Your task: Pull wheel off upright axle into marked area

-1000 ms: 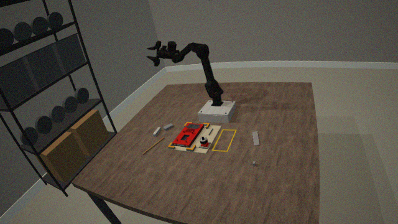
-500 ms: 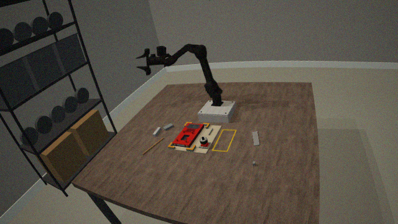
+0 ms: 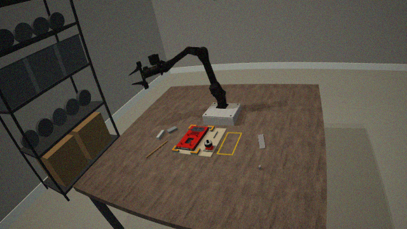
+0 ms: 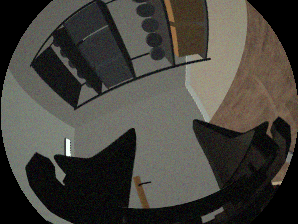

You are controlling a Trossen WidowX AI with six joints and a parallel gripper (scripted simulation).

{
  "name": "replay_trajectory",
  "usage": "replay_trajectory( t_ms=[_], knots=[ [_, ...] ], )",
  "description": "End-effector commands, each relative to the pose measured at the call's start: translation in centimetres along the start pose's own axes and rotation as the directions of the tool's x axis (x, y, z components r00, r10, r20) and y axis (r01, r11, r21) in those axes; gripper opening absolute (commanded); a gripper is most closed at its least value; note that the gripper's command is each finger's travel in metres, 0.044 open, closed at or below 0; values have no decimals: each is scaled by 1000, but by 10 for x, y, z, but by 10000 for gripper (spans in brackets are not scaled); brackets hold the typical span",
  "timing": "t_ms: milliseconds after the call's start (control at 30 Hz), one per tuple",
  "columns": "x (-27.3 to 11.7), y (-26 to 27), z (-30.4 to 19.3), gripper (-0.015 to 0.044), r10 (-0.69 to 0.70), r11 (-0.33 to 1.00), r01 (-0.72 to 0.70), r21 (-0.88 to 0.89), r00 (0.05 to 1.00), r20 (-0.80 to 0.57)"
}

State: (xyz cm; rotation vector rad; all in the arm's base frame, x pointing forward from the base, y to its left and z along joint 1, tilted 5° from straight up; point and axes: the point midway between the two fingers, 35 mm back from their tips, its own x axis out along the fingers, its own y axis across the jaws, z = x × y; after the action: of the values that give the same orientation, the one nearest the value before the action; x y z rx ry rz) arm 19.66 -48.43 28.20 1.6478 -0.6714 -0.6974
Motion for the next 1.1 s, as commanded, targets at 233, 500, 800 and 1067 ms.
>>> replay_trajectory(
  t_ms=[233, 500, 800, 1067],
  knots=[
    [30, -69, -98, 300, -247, 969, 245, -34, 958, -146],
    [30, -113, -171, 300, -415, 910, 406, -86, 881, -230],
    [10, -163, -251, 300, -604, 796, 582, -169, 743, -289],
    [-27, -205, -316, 300, -752, 658, 696, -286, 586, -302]
  ],
)
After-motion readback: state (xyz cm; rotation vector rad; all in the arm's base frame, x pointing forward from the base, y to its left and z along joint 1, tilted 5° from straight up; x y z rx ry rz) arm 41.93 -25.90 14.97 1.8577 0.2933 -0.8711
